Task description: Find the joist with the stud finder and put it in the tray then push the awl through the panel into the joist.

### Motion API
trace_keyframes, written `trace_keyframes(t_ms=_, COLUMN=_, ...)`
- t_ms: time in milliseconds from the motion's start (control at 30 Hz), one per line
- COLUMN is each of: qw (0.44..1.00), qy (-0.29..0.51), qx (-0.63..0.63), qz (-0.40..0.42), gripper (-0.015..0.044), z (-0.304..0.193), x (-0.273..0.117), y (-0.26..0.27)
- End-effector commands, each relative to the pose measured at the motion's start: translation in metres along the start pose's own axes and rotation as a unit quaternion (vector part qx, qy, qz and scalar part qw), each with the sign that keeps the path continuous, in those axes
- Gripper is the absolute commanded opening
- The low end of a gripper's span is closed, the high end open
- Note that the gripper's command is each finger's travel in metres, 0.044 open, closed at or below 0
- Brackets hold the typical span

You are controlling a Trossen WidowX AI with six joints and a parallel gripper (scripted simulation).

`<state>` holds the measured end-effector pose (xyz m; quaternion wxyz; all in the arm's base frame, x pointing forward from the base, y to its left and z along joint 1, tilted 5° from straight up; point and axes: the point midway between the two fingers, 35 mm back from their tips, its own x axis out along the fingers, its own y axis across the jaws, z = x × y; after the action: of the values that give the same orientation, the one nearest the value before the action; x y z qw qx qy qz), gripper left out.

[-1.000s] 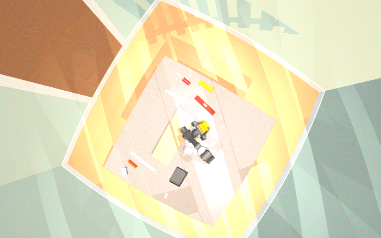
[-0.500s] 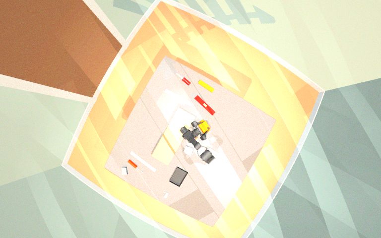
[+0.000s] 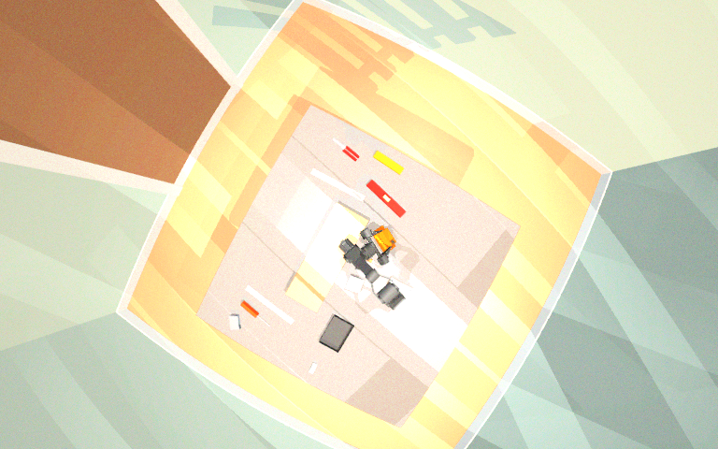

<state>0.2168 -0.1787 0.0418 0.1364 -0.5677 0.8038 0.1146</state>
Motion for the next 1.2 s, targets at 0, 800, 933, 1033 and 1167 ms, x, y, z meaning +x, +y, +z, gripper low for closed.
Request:
trace_keyframes(t_ms=0, qw=1.000, qy=0.000, qx=0.000, qz=0.000, gripper=0.0379, z=0.000, x=0.000, y=0.000)
trace_keyframes(t_ms=800, qw=1.000, qy=0.000, qx=0.000, qz=0.000, gripper=0.0440, z=0.000, x=0.000, y=0.000)
trace_keyframes(t_ms=933, qw=1.000, qy=0.000, qx=0.000, qz=0.000, gripper=0.0440, z=0.000, x=-0.003, y=0.000)
trace_keyframes(t_ms=1033, qw=1.000, qy=-0.001, qx=0.000, qz=-0.001, gripper=0.0440, z=0.000, x=-0.007, y=0.000)
trace_keyframes(t_ms=1167, qw=1.000, qy=-0.002, qx=0.000, qz=-0.001, gripper=0.0440, z=0.001, x=-0.012, y=0.000)
